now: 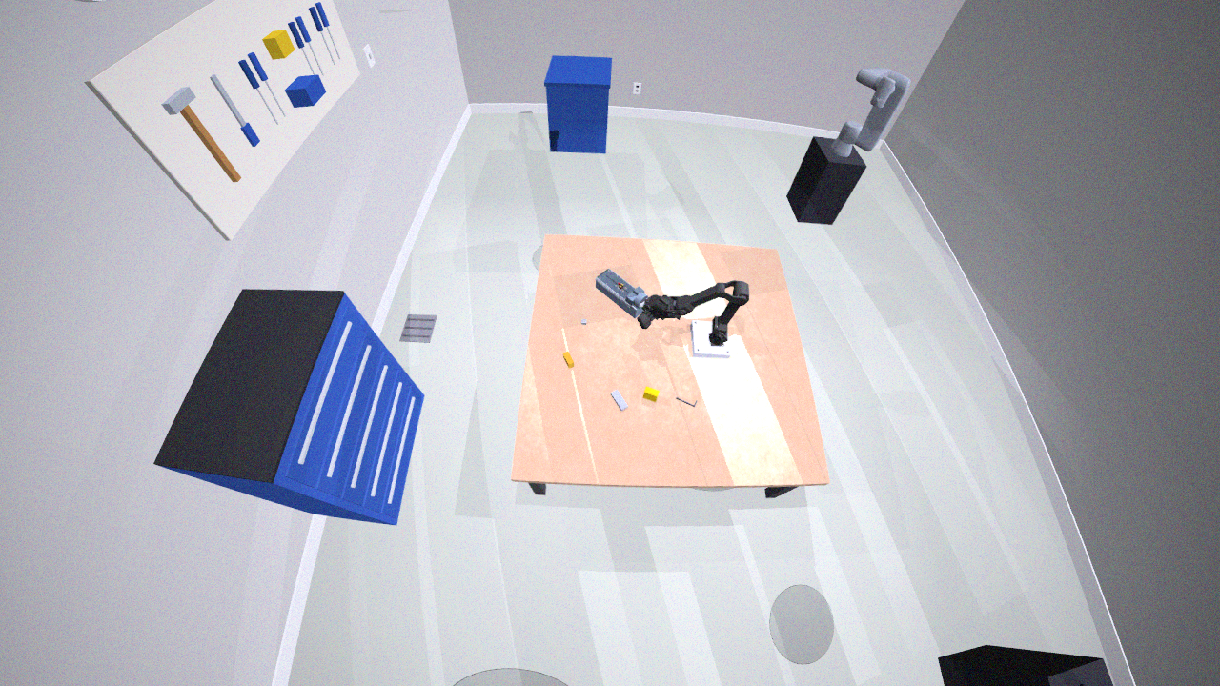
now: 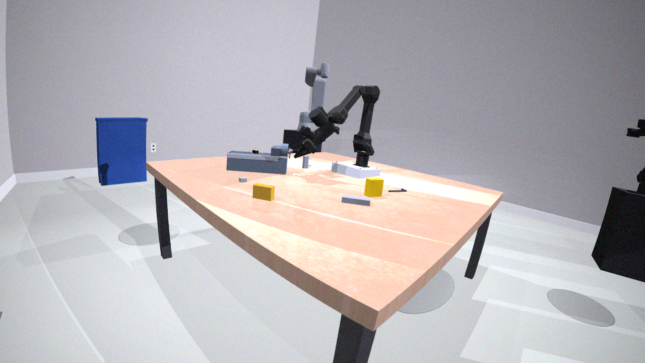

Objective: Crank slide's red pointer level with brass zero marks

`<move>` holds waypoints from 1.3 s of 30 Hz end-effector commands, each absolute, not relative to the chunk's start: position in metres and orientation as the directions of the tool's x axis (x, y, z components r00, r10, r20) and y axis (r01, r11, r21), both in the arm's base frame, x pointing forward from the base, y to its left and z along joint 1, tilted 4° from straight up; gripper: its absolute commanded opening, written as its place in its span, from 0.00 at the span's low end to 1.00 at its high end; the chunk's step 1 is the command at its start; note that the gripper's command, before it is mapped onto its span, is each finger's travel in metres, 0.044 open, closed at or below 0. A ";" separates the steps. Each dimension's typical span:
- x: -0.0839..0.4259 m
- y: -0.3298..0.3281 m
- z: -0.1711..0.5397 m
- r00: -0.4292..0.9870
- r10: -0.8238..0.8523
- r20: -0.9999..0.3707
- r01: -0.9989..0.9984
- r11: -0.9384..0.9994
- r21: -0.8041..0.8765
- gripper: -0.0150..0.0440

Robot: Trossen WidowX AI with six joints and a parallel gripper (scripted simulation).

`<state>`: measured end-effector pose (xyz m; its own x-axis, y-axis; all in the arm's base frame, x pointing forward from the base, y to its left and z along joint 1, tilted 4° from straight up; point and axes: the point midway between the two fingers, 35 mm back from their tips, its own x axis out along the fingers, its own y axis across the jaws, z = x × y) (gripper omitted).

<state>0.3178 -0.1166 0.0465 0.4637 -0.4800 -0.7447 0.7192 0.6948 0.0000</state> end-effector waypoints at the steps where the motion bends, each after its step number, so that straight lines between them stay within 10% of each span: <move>1: 0.316 -0.119 0.056 0.470 -0.485 -0.738 0.719 0.695 0.001 0.25; 39: 0.293 -0.142 0.066 0.469 -0.486 -0.737 0.719 0.695 -0.002 0.25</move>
